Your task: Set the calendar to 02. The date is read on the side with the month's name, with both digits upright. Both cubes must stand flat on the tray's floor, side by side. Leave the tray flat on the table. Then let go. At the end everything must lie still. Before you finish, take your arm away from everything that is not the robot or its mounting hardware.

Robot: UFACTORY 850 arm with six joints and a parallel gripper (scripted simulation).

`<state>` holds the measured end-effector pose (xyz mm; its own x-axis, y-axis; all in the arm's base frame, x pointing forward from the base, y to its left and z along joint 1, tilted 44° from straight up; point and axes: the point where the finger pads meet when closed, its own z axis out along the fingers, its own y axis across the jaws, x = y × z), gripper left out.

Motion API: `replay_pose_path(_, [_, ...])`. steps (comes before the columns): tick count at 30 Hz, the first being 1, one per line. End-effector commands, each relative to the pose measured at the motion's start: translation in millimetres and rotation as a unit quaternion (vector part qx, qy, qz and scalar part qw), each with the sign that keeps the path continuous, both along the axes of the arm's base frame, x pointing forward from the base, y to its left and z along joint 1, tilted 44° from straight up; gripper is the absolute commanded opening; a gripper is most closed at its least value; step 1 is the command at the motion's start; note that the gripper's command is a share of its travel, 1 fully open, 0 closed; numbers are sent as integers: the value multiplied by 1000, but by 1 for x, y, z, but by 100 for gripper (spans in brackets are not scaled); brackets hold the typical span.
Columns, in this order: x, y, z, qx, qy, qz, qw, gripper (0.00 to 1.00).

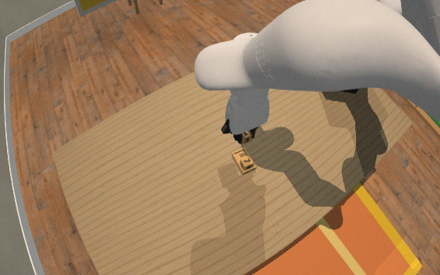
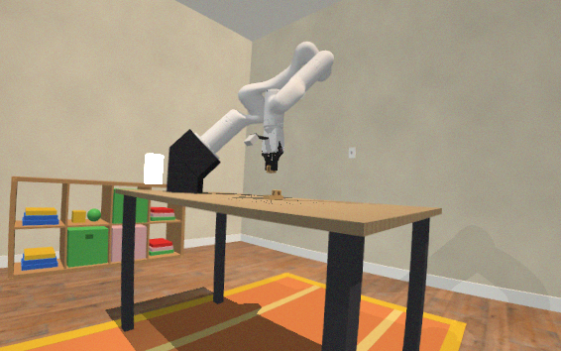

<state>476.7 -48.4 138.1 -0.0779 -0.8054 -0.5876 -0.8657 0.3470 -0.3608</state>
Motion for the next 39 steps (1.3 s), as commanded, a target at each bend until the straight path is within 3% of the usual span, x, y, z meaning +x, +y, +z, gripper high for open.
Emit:
replay_pose_path(1, [0, 0, 0, 0, 0, 0, 1000, 27])
replay_pose_path(17, [4, 3, -4, 0, 0, 0, 1000, 27])
replay_pose_path(39, [32, 29, -43, 0, 0, 0, 1000, 27])
